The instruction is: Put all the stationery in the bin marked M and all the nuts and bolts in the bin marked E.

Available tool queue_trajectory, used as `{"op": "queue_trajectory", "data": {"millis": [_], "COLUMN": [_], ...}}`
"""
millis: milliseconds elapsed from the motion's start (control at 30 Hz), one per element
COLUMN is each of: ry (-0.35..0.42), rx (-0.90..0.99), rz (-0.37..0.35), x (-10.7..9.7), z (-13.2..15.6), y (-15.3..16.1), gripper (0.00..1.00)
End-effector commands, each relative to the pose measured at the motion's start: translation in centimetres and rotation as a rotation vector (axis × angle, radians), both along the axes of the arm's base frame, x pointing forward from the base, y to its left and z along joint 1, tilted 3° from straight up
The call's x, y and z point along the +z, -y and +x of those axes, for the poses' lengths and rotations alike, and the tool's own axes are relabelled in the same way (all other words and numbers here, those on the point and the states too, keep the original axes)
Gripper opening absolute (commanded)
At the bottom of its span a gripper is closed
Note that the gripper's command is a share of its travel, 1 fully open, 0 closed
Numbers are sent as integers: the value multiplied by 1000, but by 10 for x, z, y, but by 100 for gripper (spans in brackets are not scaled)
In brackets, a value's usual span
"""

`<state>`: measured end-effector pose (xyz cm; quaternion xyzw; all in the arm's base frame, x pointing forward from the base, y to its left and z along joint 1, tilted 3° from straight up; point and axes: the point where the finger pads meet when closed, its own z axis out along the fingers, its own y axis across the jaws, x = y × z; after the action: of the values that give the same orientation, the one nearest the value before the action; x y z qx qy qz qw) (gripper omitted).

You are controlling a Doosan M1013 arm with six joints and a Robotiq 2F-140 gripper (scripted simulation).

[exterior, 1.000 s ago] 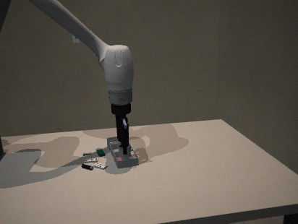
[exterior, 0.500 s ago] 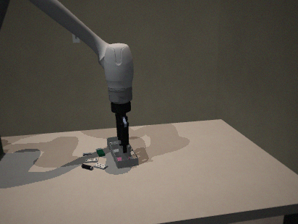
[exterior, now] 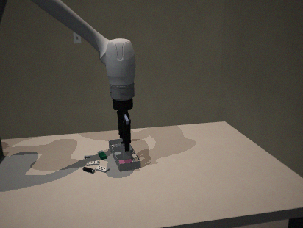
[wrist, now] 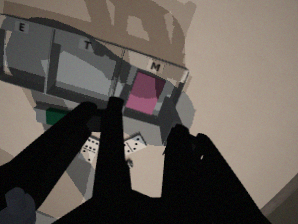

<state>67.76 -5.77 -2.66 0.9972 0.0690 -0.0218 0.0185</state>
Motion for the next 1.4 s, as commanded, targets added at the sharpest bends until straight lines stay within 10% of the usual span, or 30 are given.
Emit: {"op": "queue_trajectory", "data": {"millis": [0, 233, 267, 900, 1367], "ry": [0, 0, -2, -4, -4], "rx": [0, 0, 50, 100, 100], "rz": [0, 0, 2, 4, 4], "x": [6, 13, 14, 30, 30], "z": [0, 1, -5, -95, -94], "y": [0, -1, -7, -110, -110], "gripper": [28, 28, 52, 52, 52]}}
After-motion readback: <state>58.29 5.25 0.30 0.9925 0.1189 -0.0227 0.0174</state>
